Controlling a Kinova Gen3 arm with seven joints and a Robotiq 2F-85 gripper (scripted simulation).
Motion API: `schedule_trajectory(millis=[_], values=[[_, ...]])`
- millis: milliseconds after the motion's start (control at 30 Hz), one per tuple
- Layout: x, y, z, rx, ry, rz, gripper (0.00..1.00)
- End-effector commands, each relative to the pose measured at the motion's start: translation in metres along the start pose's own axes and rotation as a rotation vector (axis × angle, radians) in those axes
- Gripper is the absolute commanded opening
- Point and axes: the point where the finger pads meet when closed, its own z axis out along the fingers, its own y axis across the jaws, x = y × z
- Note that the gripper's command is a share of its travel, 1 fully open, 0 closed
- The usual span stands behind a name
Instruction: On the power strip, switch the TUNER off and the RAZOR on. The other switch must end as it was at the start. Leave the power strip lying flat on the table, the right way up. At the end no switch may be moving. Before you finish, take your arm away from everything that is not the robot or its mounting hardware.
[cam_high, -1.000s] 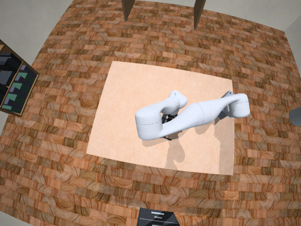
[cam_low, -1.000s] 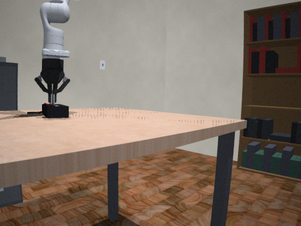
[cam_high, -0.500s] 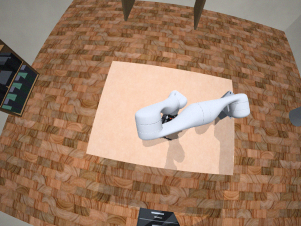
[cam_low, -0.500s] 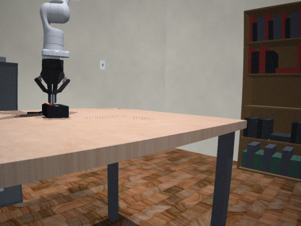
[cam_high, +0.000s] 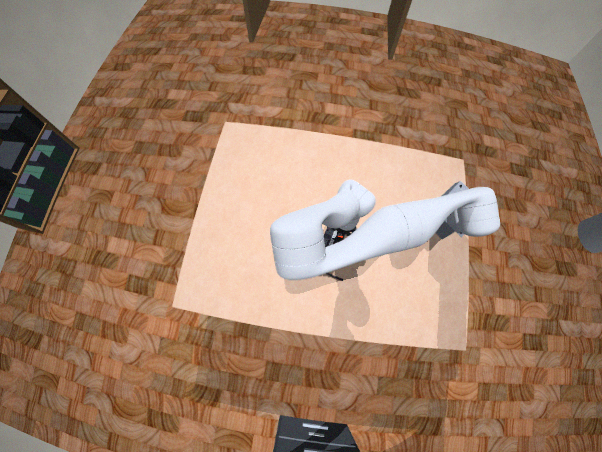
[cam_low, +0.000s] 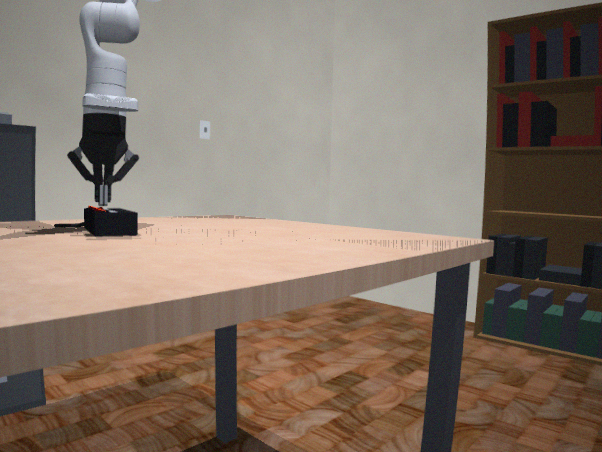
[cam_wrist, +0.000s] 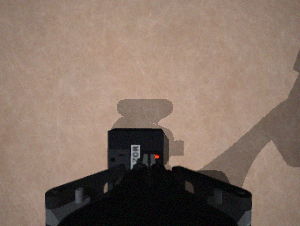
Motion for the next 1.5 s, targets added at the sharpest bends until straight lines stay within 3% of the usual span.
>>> schedule_trajectory(millis=[0,333,1100,1133,1467], values=[[-0.001,-0.002,-0.007,0.006,-0.002,0.001,0.00],[-0.001,-0.002,-0.030,0.006,-0.002,0.001,0.00],[-0.001,-0.002,-0.032,0.006,-0.002,0.001,0.00],[-0.001,-0.002,-0.032,0.006,-0.002,0.001,1.00],[-0.001,-0.002,-0.047,0.006,-0.002,0.001,1.00]])
